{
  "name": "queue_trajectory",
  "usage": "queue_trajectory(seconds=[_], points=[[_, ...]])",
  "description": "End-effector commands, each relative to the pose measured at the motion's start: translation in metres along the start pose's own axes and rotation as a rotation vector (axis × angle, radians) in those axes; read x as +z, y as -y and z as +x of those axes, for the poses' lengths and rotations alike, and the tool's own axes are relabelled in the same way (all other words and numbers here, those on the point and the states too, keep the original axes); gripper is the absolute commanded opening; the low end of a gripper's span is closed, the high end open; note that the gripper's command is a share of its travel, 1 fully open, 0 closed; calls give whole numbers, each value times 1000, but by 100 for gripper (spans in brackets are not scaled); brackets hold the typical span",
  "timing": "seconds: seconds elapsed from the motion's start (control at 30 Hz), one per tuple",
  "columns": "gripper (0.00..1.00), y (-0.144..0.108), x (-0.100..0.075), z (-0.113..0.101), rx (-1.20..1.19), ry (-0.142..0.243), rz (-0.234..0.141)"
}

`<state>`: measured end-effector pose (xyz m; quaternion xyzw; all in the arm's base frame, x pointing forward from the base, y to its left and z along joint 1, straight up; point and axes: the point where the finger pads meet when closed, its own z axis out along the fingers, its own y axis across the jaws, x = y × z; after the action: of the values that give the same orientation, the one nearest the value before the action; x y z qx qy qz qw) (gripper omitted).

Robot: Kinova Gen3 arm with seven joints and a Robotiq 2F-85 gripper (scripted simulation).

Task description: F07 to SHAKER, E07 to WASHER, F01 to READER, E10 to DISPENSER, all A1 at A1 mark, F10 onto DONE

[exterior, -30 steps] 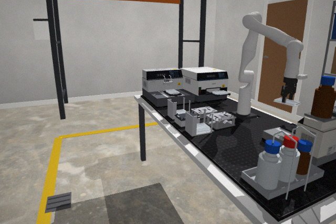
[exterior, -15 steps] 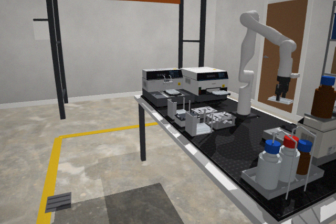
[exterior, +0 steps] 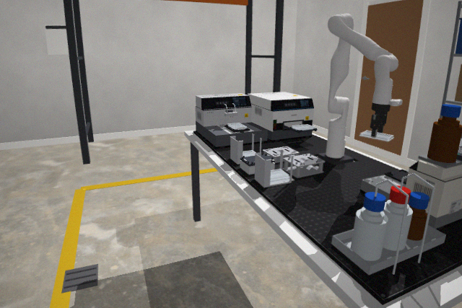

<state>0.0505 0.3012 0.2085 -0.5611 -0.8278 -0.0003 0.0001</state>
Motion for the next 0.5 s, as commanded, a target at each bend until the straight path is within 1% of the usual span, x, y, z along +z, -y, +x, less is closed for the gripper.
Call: queue_trajectory(seconds=[0.0, 0.47], points=[[94, -5, -1, -6, -28, -6, 2], [94, -35, 0, -40, -117, -6, 1]])
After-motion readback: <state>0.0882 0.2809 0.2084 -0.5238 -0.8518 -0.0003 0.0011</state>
